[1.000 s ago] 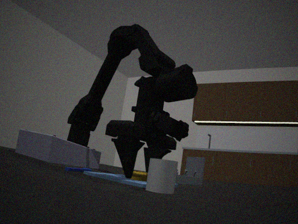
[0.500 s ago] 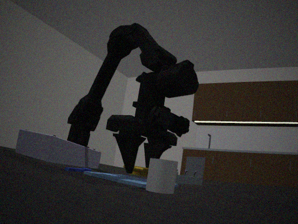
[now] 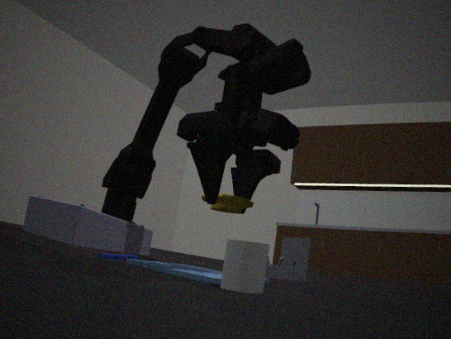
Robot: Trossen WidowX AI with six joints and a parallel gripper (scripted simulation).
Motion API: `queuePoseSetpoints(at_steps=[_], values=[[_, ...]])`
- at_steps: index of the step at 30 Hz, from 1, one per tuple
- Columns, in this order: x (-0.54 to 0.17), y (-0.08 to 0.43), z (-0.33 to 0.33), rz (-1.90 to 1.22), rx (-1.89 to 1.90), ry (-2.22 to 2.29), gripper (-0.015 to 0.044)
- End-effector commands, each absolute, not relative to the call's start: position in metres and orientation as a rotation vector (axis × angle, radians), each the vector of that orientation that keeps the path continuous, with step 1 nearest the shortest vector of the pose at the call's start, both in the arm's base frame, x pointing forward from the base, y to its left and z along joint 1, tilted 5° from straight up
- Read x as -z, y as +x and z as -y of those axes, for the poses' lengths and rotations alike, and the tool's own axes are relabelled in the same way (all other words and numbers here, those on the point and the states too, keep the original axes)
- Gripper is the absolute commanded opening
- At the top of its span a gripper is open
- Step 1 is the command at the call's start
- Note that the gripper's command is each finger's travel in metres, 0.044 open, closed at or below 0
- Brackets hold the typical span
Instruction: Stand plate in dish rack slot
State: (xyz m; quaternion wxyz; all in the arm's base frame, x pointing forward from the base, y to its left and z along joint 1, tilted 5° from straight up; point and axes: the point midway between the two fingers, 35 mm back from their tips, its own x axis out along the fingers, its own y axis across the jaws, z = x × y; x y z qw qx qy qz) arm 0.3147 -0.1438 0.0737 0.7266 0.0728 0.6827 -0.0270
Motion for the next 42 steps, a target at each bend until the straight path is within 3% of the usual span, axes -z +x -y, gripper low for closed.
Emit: queuePoseSetpoints(at_steps=[1,21,34,42], values=[[-0.094,0.315,0.146,-1.505,0.056,0.154,0.0],[-0.161,0.311,0.149,-1.505,0.061,0.159,0.0],[-0.164,0.264,0.04,-1.483,0.364,0.492,0.0],[-0.163,0.261,0.036,-1.48,0.38,0.51,0.0]])
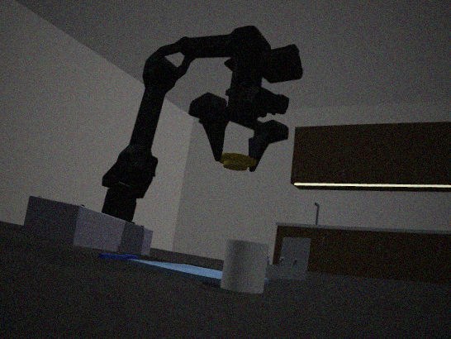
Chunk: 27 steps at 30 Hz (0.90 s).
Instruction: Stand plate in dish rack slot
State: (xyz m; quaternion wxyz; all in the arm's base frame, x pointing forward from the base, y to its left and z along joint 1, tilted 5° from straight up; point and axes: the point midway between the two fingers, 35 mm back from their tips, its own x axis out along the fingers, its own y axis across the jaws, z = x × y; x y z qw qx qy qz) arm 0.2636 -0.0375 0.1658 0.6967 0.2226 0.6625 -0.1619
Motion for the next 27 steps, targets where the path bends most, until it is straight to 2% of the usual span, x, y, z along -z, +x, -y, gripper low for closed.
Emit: queuePoseSetpoints(at_steps=[1,27], values=[[-0.163,0.261,0.036,-1.483,0.376,0.509,0.0],[-0.112,0.251,0.02,-1.627,-0.361,0.354,0.0]])
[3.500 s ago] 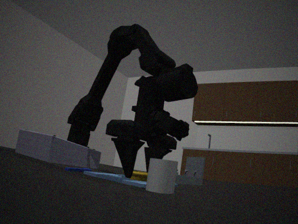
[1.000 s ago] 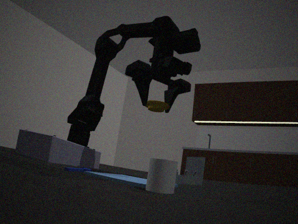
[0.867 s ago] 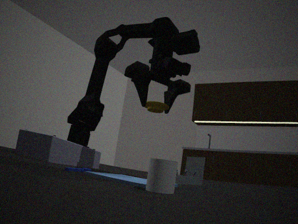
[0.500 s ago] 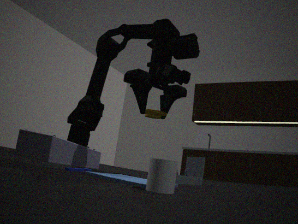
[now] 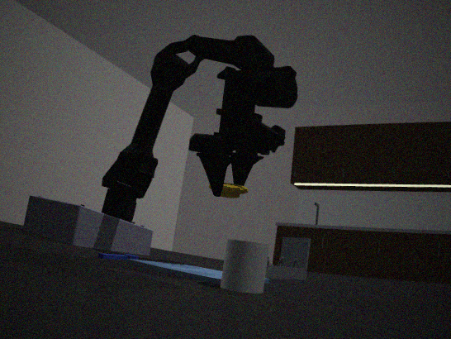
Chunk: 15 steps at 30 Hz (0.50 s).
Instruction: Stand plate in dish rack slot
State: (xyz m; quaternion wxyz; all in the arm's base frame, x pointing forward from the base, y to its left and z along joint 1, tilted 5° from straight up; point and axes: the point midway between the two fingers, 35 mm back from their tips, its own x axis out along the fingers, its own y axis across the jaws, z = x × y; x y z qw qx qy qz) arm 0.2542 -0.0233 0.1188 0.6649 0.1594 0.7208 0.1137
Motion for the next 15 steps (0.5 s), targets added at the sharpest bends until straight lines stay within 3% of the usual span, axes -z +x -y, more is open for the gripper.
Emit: queuePoseSetpoints(at_steps=[1,15], values=[[-0.11,0.251,0.019,-1.623,-0.391,0.351,0.0],[-0.091,0.246,0.012,-1.491,-0.769,0.338,0.0]])
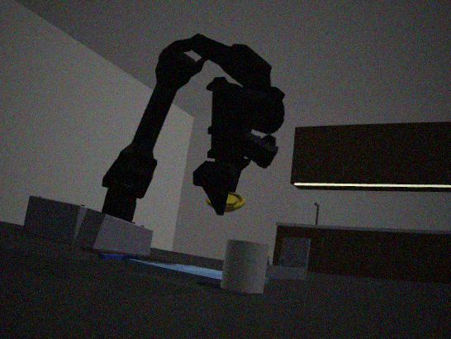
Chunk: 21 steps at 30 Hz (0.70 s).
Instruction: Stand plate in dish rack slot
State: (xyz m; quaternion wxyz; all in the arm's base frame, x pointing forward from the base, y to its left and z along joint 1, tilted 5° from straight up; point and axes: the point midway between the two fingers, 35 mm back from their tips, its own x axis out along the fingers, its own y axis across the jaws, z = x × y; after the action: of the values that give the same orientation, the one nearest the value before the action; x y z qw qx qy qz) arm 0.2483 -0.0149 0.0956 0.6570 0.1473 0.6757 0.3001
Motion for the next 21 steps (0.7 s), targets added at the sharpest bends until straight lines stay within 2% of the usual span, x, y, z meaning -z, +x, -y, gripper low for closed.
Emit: queuePoseSetpoints(at_steps=[1,21], values=[[-0.09,0.246,0.011,-1.475,-0.794,0.337,0.0],[-0.075,0.248,0.004,-1.051,-1.157,0.307,0.0]])
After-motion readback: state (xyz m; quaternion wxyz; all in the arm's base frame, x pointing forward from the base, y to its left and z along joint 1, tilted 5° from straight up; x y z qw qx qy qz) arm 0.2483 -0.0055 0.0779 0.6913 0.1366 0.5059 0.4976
